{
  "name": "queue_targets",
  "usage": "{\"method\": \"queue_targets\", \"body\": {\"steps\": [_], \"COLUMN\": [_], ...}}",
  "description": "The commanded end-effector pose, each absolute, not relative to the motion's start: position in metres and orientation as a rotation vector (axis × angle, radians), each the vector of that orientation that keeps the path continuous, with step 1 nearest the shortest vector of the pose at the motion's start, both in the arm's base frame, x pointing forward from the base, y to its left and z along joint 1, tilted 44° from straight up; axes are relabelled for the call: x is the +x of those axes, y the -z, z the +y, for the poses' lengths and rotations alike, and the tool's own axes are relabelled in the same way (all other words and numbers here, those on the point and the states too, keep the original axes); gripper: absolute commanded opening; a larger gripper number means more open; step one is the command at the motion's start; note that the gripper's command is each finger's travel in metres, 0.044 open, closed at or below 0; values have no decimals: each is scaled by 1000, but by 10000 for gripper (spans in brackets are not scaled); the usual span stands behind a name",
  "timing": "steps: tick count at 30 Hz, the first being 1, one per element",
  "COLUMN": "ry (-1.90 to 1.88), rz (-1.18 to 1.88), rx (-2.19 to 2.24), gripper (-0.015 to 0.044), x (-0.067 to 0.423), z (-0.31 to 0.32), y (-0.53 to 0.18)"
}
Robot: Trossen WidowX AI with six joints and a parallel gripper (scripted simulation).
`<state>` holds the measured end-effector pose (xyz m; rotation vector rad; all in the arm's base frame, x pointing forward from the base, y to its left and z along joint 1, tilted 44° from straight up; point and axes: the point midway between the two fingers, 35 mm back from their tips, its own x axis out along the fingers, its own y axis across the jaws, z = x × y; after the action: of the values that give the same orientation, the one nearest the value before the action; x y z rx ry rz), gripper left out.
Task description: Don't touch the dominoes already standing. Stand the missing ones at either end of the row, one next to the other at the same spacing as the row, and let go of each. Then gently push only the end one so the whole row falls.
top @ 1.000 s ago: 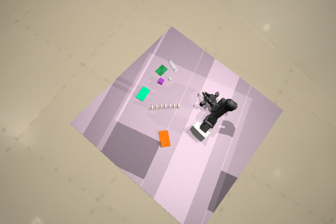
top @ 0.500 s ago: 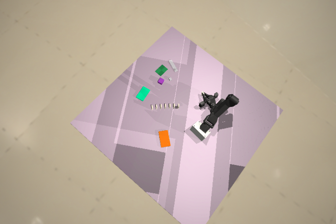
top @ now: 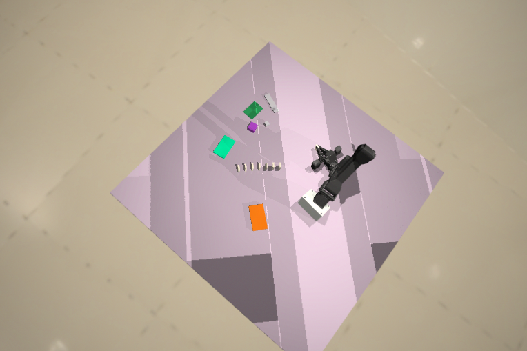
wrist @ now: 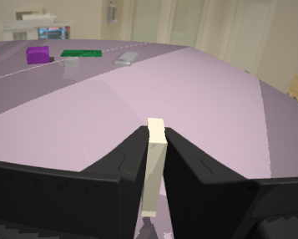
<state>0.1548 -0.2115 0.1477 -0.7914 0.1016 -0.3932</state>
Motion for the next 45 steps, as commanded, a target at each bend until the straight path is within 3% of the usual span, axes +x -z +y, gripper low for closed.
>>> {"method": "queue_targets", "body": {"steps": [1,2,18,37,45], "ry": [389,389,389,373,396], "rz": [103,103,103,92,259], "rx": [-795,-795,-795,-750,-688], "gripper": [21,21,440,440,440], "x": [155,155,155,166,201], "z": [-212,-212,-211,-177,-208], "y": [-146,-146,-147,-184,-190]}}
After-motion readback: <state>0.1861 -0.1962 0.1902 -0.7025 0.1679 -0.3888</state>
